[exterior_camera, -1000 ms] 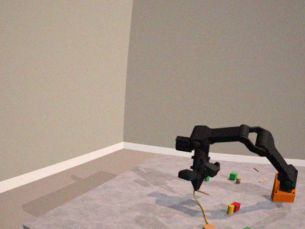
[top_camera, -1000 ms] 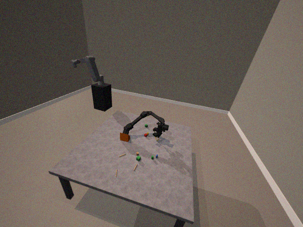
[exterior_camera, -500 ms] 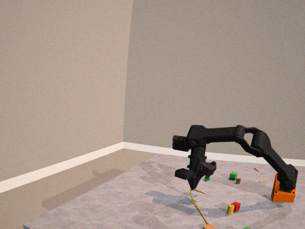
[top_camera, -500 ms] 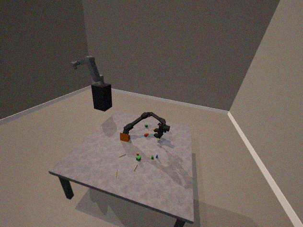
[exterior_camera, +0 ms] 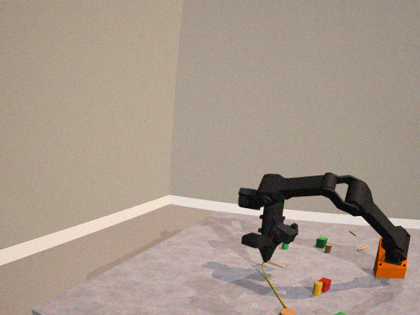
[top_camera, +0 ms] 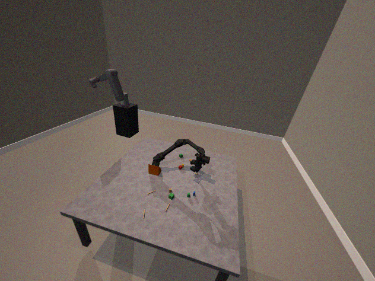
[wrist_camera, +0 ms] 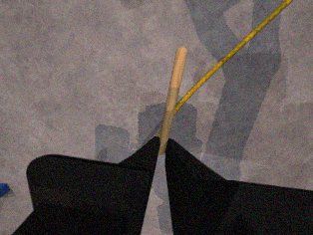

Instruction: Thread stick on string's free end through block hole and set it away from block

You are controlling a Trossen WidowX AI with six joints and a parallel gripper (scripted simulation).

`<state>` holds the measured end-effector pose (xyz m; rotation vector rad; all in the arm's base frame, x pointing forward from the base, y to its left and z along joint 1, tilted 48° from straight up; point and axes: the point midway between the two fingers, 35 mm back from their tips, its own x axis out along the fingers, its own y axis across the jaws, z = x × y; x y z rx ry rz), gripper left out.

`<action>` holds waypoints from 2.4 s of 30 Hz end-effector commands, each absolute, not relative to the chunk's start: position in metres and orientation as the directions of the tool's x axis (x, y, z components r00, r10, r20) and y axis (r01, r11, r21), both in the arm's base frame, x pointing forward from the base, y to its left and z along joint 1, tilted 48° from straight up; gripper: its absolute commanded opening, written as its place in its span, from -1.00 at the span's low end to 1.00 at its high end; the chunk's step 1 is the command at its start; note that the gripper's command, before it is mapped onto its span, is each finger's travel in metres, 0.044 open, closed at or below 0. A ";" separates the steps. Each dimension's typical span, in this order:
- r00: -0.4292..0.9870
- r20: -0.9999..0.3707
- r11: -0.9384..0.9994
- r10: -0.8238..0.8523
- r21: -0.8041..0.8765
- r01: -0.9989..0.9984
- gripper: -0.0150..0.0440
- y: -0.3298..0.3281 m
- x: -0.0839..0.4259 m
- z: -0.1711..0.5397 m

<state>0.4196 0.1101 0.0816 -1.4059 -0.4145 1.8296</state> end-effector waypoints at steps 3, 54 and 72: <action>-0.086 -0.670 -0.647 0.737 -0.663 -0.377 -0.49 0.111 0.415 0.077; -0.089 -0.669 -0.647 0.738 -0.663 -0.378 -0.49 0.118 0.374 0.042; -0.089 -0.670 -0.647 0.737 -0.662 -0.378 -0.49 0.123 0.353 0.052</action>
